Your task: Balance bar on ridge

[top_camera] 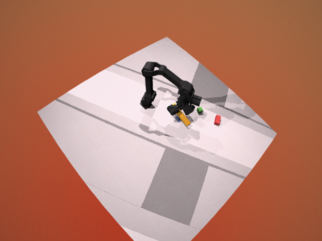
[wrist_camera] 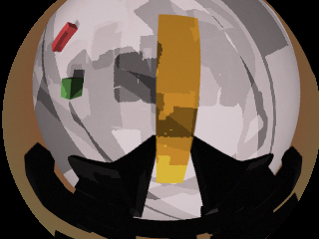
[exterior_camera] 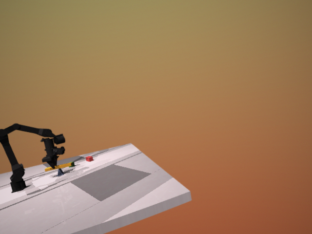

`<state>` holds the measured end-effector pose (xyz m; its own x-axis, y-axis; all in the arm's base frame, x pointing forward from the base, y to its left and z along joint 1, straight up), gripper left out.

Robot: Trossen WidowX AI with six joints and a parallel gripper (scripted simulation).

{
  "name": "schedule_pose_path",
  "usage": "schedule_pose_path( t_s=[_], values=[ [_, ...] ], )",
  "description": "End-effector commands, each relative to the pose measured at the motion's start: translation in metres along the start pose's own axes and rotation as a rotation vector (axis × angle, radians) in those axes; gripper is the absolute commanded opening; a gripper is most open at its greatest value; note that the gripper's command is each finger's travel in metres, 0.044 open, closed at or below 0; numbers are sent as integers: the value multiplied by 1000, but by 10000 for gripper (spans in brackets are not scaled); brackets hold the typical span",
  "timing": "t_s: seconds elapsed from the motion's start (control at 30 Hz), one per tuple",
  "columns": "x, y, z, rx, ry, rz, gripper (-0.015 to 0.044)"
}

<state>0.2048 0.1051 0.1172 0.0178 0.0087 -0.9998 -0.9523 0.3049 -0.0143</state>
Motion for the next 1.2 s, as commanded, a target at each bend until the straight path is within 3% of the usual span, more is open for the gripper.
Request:
schedule_pose_path(
  t_s=[0.0, 0.8, 1.0, 1.17],
  values=[
    [0, 0, 0, 0, 0, 0, 0],
    [0, 0, 0, 0, 0, 0, 0],
    [0, 0, 0, 0, 0, 0, 157],
    [0, 0, 0, 0, 0, 0, 167]
  ],
)
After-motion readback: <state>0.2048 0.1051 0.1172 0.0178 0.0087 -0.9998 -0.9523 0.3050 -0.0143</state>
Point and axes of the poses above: the point midway between the two fingers, 35 mm back from their tips, its own x axis out along the fingers, its own z axis across the jaws, y = z × x, the point moved 2 cm from there along -x, back along the fingers, and after that the axes turned 10 degrees about x, right-handed, at the moved point
